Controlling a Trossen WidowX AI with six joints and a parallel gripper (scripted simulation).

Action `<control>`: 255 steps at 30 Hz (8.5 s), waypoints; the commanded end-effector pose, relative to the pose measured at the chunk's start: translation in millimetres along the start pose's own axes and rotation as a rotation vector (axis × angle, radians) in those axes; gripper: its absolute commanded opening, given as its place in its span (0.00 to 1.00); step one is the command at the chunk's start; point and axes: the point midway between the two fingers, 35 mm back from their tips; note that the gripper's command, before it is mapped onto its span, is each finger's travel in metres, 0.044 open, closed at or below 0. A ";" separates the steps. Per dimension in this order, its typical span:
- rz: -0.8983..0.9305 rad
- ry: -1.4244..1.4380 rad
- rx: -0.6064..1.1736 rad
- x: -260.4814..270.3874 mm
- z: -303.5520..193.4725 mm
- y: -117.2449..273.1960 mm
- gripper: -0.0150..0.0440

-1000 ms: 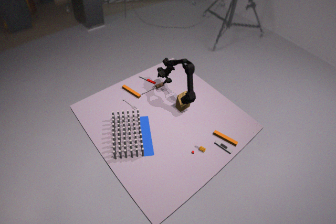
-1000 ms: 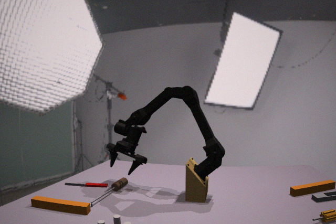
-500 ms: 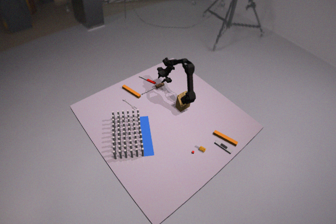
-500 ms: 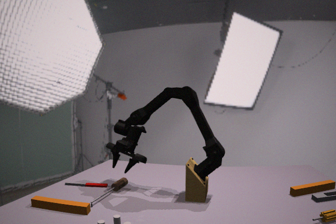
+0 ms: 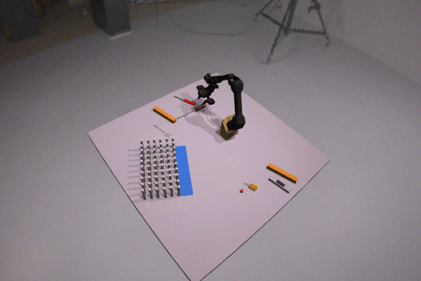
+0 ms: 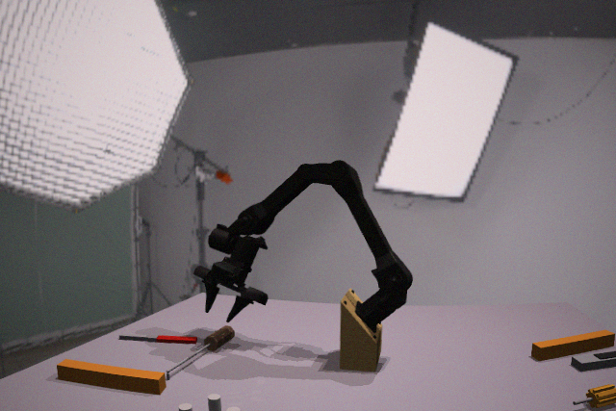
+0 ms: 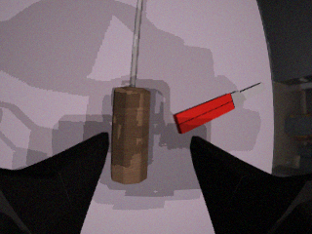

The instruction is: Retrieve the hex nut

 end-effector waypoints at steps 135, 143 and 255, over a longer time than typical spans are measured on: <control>-0.152 -0.210 0.207 102.7 375.4 138.2 0.25; -0.160 -0.262 0.198 154.1 405.5 133.2 0.25; -0.114 -0.415 0.150 370.7 401.4 -19.9 0.25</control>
Point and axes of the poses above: the point midway between the two fingers, 35 mm back from their tips, its own y axis back along the fingers, its own x axis across the jaws, z = x × y, and after that the axes turned 14 degrees about y, right-handed
